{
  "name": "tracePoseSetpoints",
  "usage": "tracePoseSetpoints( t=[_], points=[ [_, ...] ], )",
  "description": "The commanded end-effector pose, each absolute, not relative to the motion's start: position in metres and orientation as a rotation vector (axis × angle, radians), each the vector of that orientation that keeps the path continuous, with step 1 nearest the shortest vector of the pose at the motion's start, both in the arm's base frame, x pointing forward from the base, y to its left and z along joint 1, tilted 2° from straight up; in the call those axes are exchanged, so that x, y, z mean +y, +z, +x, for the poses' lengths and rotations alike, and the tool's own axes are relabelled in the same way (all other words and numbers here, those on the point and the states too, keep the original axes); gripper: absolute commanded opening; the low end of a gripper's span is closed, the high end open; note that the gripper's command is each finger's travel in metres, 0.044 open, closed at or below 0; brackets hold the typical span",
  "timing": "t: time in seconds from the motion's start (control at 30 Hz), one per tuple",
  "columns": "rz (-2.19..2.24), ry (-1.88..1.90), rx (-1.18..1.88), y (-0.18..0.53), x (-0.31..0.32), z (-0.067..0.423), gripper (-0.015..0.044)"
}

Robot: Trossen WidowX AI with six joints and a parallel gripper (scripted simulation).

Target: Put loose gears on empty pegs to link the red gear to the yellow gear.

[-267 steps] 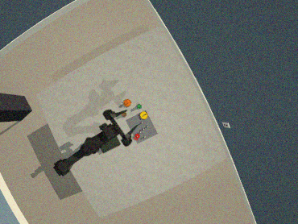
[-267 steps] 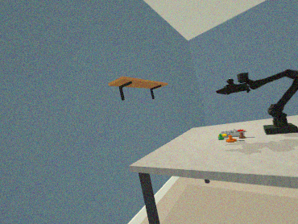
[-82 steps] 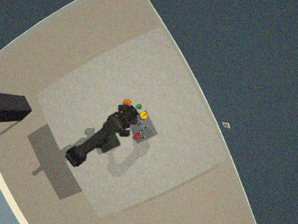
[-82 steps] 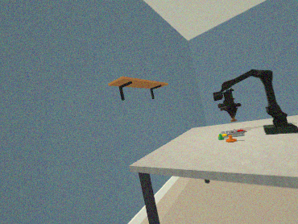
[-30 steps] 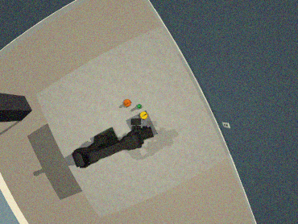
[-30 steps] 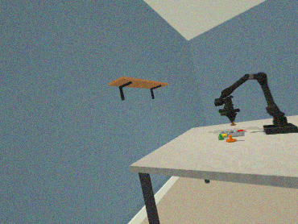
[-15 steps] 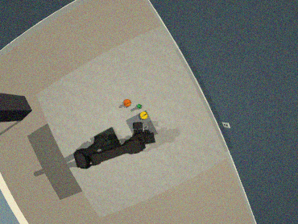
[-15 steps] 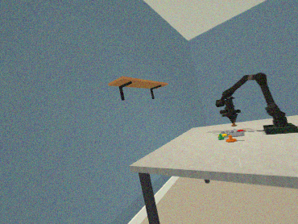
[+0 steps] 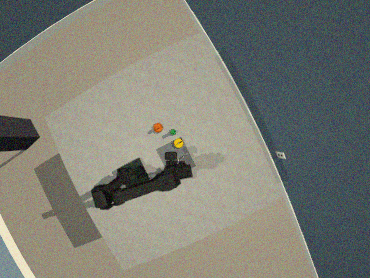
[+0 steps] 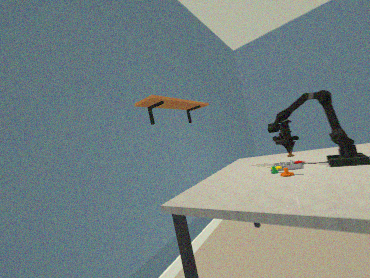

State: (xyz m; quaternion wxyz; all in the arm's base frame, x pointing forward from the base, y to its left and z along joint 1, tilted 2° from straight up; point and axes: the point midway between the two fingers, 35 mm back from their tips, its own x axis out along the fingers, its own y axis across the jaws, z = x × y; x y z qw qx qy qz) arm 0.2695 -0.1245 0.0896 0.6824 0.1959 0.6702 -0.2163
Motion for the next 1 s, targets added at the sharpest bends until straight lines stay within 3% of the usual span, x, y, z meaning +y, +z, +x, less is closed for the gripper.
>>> tracePoseSetpoints(
  t=[0.0, 0.57, 0.97],
  points=[
    [0.432, -0.485, 1.505, 0.09, -0.125, 0.269, 0.0],
    [0.257, -0.313, 1.539, 0.071, -0.126, 0.269, 0.0],
    [0.39, -0.444, 1.514, 0.055, -0.126, 0.27, 0.0]
  ],
)
